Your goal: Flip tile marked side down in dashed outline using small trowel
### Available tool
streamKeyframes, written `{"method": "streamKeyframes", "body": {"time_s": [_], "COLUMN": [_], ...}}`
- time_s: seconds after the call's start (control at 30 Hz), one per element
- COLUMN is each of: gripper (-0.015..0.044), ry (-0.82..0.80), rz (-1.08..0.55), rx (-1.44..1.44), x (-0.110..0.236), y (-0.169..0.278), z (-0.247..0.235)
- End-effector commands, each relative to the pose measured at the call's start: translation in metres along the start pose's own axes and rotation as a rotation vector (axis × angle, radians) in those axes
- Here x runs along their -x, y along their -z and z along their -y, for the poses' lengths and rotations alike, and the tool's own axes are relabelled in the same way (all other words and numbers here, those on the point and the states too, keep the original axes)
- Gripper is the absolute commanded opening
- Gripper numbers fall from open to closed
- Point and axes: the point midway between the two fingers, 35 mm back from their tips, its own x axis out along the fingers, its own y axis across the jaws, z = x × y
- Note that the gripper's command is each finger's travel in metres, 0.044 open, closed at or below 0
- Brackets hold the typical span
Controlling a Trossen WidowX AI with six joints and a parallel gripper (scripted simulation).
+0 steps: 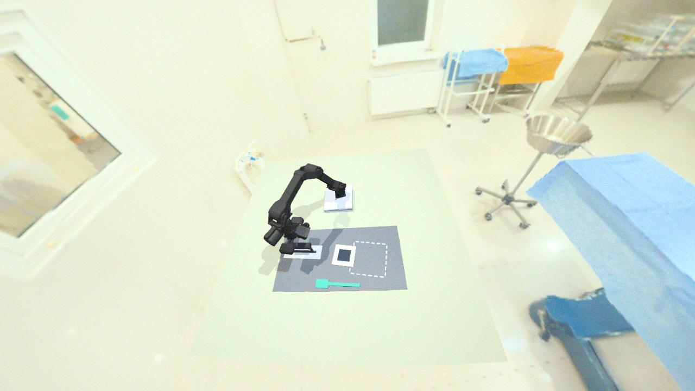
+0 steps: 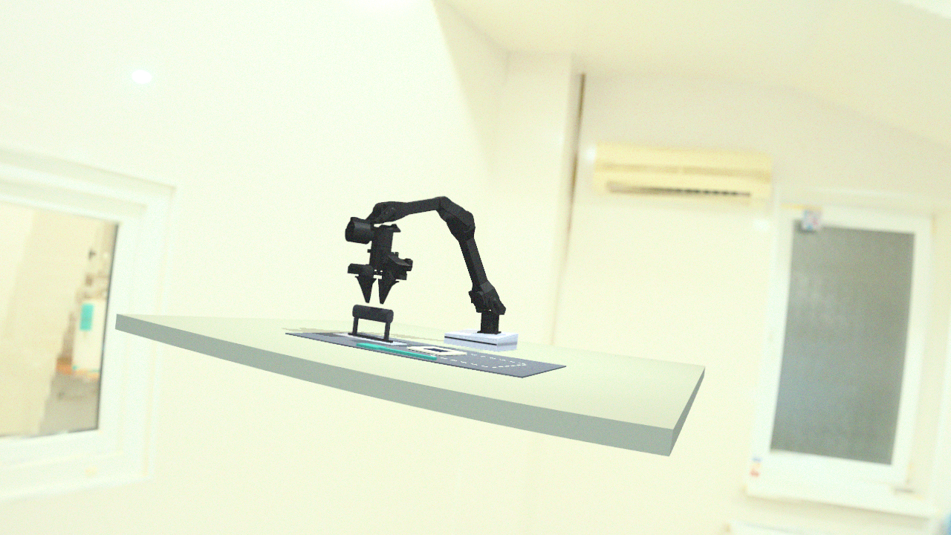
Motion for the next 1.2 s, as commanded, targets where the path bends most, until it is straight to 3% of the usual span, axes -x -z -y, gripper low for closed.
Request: {"method": "streamKeyframes", "body": {"time_s": [0.0,0.27,1.17], "gripper": [0.027,0.03,0.03], "ry": [0.007,0.018,0.238], "rz": [0.0,-0.003,0.143], "rx": [-0.01,-0.026,-0.904], "x": [0.015,0.021,0.003], "y": [-0.001,0.0,0.011], "z": [-0.002,0.0,0.003]}}
